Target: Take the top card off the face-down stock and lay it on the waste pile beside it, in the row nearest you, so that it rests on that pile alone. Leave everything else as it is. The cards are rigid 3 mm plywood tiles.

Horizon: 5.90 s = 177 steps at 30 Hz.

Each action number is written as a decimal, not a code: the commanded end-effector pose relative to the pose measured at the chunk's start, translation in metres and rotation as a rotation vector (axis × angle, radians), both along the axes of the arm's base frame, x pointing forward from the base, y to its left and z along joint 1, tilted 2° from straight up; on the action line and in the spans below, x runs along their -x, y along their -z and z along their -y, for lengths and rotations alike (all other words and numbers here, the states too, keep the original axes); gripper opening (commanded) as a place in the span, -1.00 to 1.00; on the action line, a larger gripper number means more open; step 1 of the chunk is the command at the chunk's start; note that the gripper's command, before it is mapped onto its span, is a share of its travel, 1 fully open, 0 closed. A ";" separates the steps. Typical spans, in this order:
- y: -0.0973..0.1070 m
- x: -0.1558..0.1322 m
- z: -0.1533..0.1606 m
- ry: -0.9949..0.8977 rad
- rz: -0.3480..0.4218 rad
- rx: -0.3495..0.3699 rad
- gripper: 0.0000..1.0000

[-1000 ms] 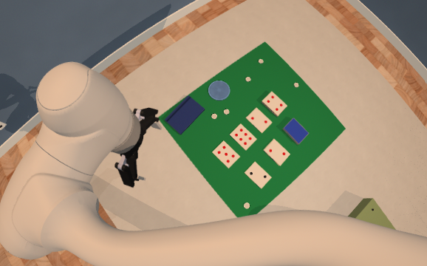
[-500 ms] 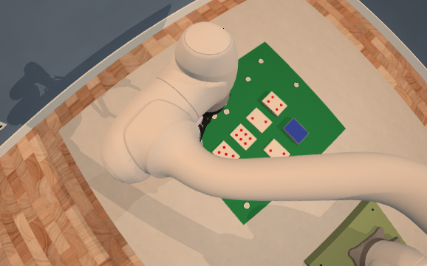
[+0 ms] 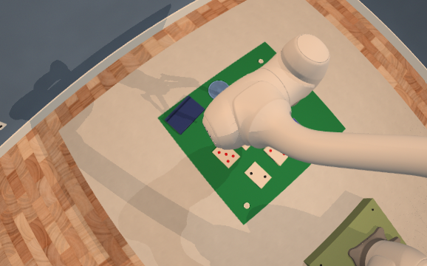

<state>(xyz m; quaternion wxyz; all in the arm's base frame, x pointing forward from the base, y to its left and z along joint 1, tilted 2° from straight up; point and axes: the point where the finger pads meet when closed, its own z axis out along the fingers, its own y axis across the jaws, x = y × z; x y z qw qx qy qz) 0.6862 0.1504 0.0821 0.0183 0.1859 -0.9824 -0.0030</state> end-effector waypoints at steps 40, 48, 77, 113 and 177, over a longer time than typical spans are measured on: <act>0.046 0.079 0.129 -0.743 0.007 -0.017 1.00; 0.046 0.079 0.128 -1.133 -0.001 -0.005 1.00; 0.046 0.079 0.128 -2.487 -0.059 -0.005 1.00; 0.092 0.080 0.128 -3.032 0.004 -0.100 -0.01; 0.100 0.080 0.128 -3.032 0.004 -0.100 -0.01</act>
